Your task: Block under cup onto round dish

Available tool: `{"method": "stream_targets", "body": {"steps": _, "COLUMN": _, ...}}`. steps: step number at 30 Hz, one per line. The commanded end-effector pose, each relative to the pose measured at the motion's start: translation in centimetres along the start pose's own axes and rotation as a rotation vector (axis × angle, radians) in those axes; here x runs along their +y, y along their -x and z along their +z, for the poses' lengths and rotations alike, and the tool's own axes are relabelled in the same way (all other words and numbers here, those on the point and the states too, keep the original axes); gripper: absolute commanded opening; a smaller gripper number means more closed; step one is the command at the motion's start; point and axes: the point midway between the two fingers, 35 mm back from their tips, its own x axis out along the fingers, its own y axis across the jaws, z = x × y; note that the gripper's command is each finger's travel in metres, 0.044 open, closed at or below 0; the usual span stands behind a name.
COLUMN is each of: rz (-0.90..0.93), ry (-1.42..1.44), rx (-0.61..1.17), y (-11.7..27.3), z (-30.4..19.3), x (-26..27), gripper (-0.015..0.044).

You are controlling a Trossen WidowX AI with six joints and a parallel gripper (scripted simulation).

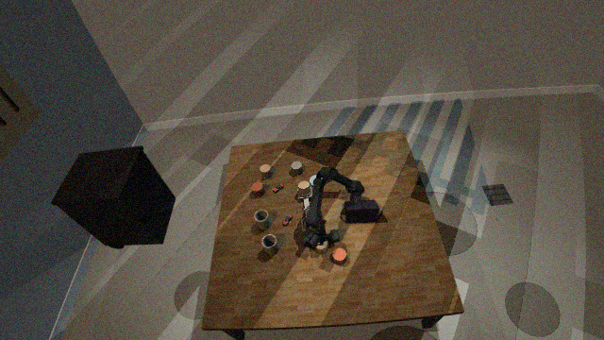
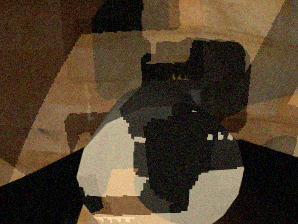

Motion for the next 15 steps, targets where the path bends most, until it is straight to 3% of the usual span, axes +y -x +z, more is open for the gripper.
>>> {"method": "stream_targets", "body": {"steps": 1, "rz": 0.011, "ry": -0.004, "rx": 0.015, "y": 4.1, "z": -0.2, "x": 0.1, "gripper": 0.044}}
{"method": "stream_targets", "body": {"steps": 7, "rz": 0.011, "ry": -0.004, "rx": 0.014, "y": 4.3, "z": -0.2, "x": 0.0, "gripper": 0.044}}
{"method": "stream_targets", "body": {"steps": 13, "rz": 0.013, "ry": 0.148, "rx": 0.014, "y": 5.8, "z": 2.6, "x": 1.5, "gripper": 0.0282}}
{"method": "stream_targets", "body": {"steps": 15, "rz": 0.014, "ry": 0.215, "rx": 0.013, "y": 6.4, "z": 3.9, "x": 2.1, "gripper": 0.026}}
